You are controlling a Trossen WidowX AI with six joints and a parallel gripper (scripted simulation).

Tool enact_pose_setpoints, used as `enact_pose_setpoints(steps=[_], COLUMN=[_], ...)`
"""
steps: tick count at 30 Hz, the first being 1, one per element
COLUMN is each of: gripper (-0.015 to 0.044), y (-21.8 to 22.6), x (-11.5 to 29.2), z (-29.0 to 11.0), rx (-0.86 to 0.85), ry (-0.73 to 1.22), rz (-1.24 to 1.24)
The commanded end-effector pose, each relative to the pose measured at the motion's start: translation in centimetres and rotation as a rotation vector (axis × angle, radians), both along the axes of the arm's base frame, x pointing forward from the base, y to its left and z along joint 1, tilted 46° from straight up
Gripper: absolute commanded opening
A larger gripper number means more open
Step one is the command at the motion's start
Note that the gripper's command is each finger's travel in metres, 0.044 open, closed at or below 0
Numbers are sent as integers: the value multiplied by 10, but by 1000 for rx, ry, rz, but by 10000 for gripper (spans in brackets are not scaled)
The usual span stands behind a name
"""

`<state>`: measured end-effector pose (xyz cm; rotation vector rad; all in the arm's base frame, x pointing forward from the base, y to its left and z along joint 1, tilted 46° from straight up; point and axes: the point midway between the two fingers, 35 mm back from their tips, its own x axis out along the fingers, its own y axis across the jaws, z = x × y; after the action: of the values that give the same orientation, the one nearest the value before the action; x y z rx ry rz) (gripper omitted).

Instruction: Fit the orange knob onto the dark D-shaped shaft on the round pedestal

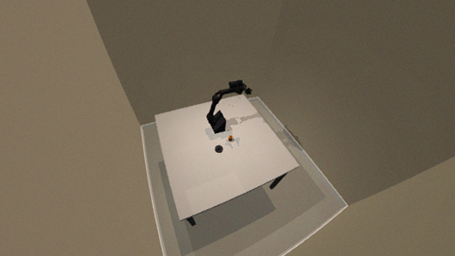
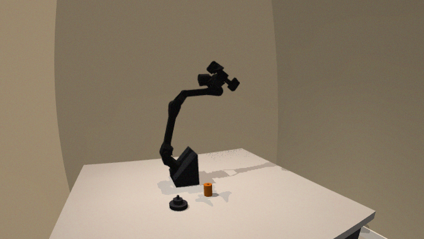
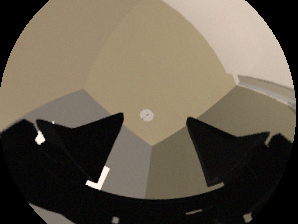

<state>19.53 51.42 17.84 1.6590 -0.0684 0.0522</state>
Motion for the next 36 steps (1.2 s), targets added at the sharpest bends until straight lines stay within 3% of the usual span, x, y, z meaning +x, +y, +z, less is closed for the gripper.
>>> enact_pose_setpoints(steps=[1,4,17,36], gripper=[426,440,440,440], y=[0,4,-19,-131], x=[0,3,125,179], z=[0,-2,-68,-164], rx=[0,-135,-946,-1494], ry=[0,-31,93,537], rz=[0,24,80,252])
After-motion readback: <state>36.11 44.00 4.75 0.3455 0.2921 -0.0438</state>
